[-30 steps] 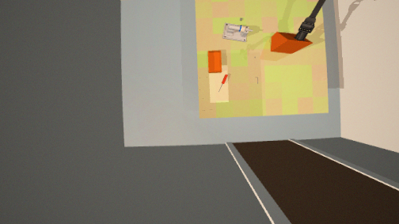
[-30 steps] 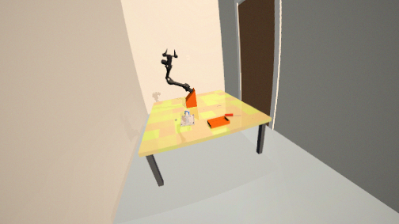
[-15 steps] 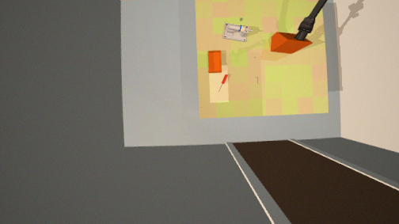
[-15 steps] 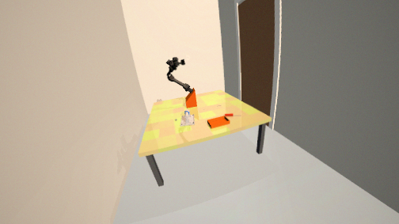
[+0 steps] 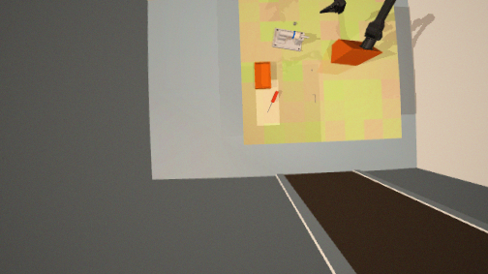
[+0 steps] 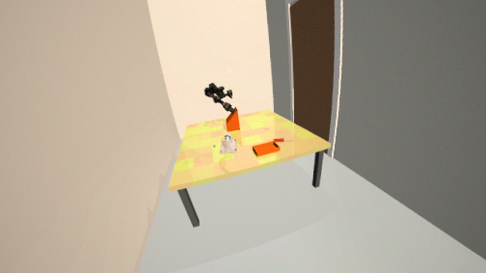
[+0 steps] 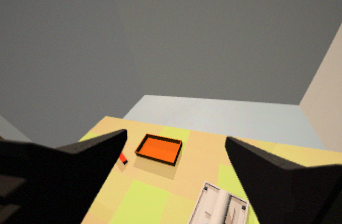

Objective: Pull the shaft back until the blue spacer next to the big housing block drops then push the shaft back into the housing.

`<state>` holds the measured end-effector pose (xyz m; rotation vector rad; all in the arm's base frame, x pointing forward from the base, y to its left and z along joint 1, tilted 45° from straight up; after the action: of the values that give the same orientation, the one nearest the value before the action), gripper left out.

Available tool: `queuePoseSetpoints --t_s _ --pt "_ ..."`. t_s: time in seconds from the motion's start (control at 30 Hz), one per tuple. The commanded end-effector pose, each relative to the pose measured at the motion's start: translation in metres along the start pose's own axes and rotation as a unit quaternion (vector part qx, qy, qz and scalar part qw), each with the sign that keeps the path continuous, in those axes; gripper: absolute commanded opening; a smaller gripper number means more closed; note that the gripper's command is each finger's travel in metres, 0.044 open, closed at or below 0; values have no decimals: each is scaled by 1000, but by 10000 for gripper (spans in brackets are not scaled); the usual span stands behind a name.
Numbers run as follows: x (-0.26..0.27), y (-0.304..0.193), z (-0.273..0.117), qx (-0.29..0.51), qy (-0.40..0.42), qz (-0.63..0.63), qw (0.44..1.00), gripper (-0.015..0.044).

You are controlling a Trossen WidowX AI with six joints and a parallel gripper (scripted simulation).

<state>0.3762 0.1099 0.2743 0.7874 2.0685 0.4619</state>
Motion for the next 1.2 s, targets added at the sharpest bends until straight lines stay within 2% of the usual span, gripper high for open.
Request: queuePoseSetpoints --t_s 0.0,0.1,0.3,0.6,1.17 --pt "-5 -24 18 62 -5 24 998 440" --pt "-7 -44 31 112 -10 42 993 440" --pt "-6 -113 66 286 -46 107 951 440" --pt "-4 -225 90 528 -131 151 825 440" --pt "-10 -233 91 544 -138 151 814 440"
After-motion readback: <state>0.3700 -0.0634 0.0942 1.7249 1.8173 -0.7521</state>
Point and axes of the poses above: the point midway between the two fingers, 35 mm back from their tips, its own z axis out along the fingers, its own x axis across the jaws, y = z × x, the point moved 8 cm from there along -z, back along the fingers, and after that the axes turned 9 degrees about -z, right-handed, at the moved point
